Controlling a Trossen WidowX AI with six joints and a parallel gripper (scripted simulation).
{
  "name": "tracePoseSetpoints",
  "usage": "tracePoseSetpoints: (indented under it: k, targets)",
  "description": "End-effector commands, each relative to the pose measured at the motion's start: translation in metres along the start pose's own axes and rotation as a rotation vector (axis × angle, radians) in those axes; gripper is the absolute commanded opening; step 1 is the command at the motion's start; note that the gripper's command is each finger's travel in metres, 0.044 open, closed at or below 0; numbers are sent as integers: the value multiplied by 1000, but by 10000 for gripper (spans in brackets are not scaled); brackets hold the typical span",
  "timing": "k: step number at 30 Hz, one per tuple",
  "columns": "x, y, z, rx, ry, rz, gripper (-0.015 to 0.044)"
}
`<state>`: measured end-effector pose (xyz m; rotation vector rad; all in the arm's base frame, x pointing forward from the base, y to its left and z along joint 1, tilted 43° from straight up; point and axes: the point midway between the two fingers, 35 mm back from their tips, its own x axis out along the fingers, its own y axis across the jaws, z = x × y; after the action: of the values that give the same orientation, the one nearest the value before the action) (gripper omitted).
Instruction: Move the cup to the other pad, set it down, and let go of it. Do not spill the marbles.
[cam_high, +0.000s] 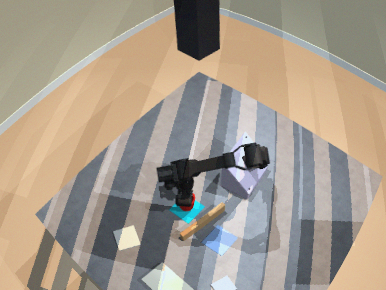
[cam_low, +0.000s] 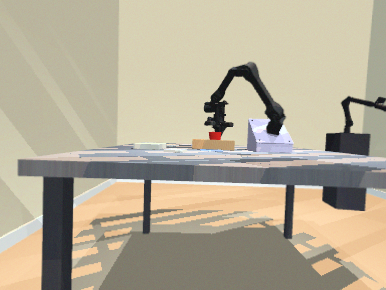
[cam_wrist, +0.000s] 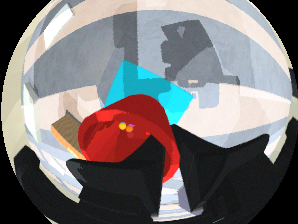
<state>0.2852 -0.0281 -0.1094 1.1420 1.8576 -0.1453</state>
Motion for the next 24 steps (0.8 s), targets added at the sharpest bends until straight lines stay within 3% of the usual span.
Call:
tracePoseSetpoints:
  k: [1,22,24]
  targets:
    - [9,-1,-2,7,8,2,0]
    - [16,-1,-2,1,4,-1,0]
    - [16,-1,-2,1,4,-1,53]
